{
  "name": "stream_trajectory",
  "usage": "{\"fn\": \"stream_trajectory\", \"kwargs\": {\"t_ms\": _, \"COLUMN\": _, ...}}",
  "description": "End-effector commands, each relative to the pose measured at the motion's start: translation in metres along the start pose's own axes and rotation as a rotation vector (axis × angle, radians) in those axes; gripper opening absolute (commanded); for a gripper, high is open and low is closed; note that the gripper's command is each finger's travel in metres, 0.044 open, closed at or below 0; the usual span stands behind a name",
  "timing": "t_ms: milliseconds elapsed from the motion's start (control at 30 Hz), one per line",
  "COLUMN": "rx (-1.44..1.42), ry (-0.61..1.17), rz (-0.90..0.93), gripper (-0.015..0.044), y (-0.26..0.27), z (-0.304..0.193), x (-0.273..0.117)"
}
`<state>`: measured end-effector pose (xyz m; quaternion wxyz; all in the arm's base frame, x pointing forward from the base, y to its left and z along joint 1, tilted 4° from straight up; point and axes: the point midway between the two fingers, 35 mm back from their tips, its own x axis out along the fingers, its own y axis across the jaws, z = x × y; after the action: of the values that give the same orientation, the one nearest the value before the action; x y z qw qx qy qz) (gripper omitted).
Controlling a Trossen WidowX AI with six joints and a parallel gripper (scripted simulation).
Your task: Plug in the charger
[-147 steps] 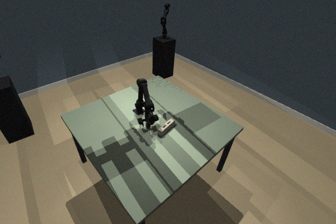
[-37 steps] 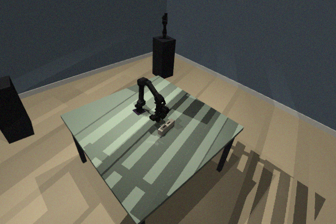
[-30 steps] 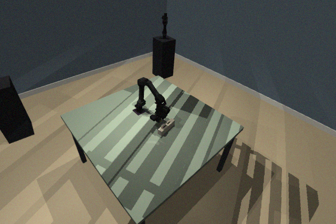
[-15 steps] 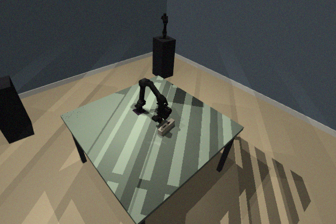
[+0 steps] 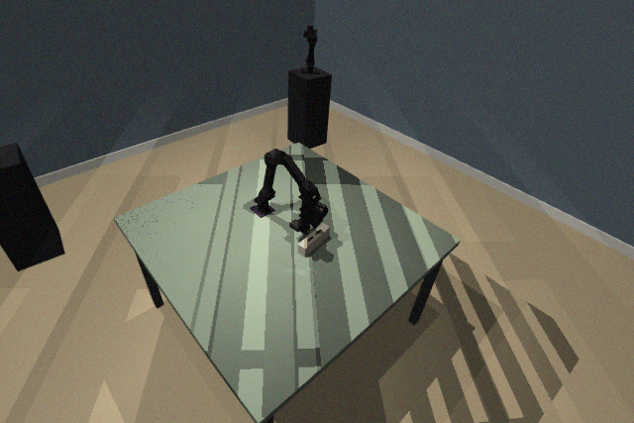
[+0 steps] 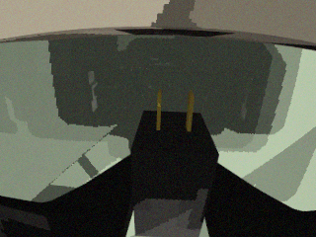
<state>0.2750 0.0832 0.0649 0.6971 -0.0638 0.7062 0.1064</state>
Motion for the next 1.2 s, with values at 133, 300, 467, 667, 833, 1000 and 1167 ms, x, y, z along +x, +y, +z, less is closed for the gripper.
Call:
{"fn": "stream_trajectory", "kwargs": {"t_ms": 133, "rx": -0.013, "ry": -0.002, "rz": -0.004, "gripper": 0.0, "y": 0.002, "z": 0.01, "x": 0.0}}
{"fn": "stream_trajectory", "kwargs": {"t_ms": 300, "rx": -0.014, "ry": -0.003, "rz": -0.005, "gripper": 0.0, "y": 0.002, "z": 0.012, "x": 0.0}}
{"fn": "stream_trajectory", "kwargs": {"t_ms": 467, "rx": -0.014, "ry": -0.003, "rz": -0.005, "gripper": 0.0, "y": 0.002, "z": 0.012, "x": -0.001}}
{"fn": "stream_trajectory", "kwargs": {"t_ms": 667, "rx": -0.014, "ry": -0.003, "rz": -0.005, "gripper": 0.0, "y": 0.002, "z": 0.013, "x": -0.001}}
{"fn": "stream_trajectory", "kwargs": {"t_ms": 833, "rx": -0.014, "ry": -0.003, "rz": -0.005, "gripper": 0.0, "y": 0.001, "z": 0.014, "x": -0.001}}
{"fn": "stream_trajectory", "kwargs": {"t_ms": 1000, "rx": -0.014, "ry": -0.003, "rz": -0.005, "gripper": 0.0, "y": 0.001, "z": 0.016, "x": -0.001}}
{"fn": "stream_trajectory", "kwargs": {"t_ms": 1167, "rx": -0.014, "ry": -0.003, "rz": -0.005, "gripper": 0.0, "y": 0.001, "z": 0.017, "x": -0.001}}
